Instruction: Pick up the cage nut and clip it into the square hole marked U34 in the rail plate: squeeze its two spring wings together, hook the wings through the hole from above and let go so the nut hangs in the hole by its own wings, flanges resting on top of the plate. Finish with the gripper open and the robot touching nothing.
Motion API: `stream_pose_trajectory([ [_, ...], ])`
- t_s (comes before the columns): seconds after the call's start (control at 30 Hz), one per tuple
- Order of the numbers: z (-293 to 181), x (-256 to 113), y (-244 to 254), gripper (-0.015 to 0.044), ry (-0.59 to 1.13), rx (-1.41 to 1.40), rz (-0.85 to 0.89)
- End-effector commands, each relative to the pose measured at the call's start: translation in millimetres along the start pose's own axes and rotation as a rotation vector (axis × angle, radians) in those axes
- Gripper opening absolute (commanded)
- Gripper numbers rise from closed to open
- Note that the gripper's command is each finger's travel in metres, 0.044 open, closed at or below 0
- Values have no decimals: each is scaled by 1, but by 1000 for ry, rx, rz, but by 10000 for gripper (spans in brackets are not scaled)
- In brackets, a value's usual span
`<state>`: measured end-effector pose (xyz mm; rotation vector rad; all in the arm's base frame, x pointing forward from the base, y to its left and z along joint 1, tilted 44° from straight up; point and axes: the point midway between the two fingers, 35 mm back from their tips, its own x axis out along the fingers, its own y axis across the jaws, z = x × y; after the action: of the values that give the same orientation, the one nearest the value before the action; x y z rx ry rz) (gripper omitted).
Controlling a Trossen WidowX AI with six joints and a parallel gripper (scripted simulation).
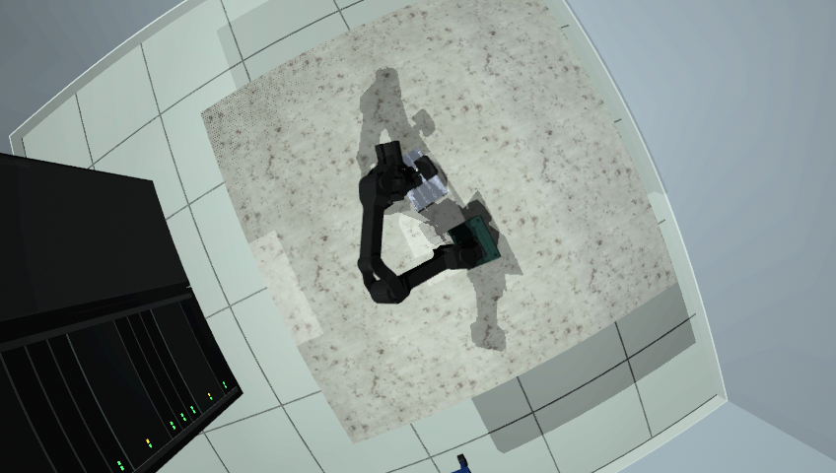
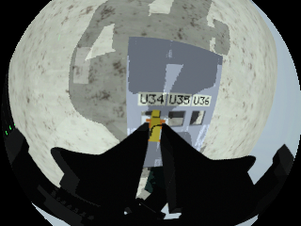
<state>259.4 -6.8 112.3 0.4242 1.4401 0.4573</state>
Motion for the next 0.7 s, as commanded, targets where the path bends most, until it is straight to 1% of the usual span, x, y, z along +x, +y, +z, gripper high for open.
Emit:
stream_pose_trajectory([
  [0.0, 0, 0, 0, 27, -1, 2, -13],
  [0.67, 0, 1, 2, 27, -1, 2, -49],
])
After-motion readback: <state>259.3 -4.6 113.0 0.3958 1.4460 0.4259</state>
